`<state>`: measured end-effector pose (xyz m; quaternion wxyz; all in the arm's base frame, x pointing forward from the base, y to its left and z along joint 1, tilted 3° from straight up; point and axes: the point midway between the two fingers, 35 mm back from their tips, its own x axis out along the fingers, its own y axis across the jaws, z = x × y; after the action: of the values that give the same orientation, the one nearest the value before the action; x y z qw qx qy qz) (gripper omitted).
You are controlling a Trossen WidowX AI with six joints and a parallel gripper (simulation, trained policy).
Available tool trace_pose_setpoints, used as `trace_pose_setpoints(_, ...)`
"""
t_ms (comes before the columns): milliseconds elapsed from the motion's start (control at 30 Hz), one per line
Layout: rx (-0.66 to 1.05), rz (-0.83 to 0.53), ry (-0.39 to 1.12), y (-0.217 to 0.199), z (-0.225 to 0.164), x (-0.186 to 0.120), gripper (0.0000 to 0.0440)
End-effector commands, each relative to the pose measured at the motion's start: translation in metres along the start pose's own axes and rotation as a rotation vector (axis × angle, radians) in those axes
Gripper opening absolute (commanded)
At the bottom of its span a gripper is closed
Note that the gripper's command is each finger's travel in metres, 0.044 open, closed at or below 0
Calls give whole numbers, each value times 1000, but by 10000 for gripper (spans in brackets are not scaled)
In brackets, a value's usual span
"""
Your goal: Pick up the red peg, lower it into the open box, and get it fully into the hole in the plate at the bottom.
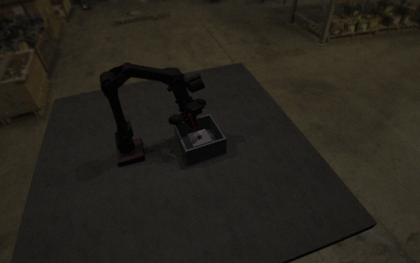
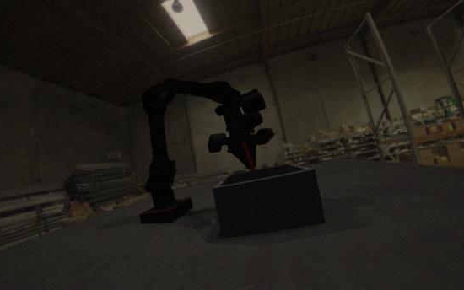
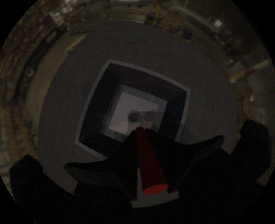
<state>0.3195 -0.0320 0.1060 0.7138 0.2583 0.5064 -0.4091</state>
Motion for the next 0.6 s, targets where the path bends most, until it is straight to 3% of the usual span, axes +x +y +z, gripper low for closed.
trace_pose_setpoints(0,-22,11,15,2,9,10,0)
trace_pose_setpoints(333,-114,34,76,4,14,41,4)
trace_pose_setpoints(400,-134,35,95,4,12,47,31)
trace_pose_setpoints(567,-160,39,132,5,11,59,145)
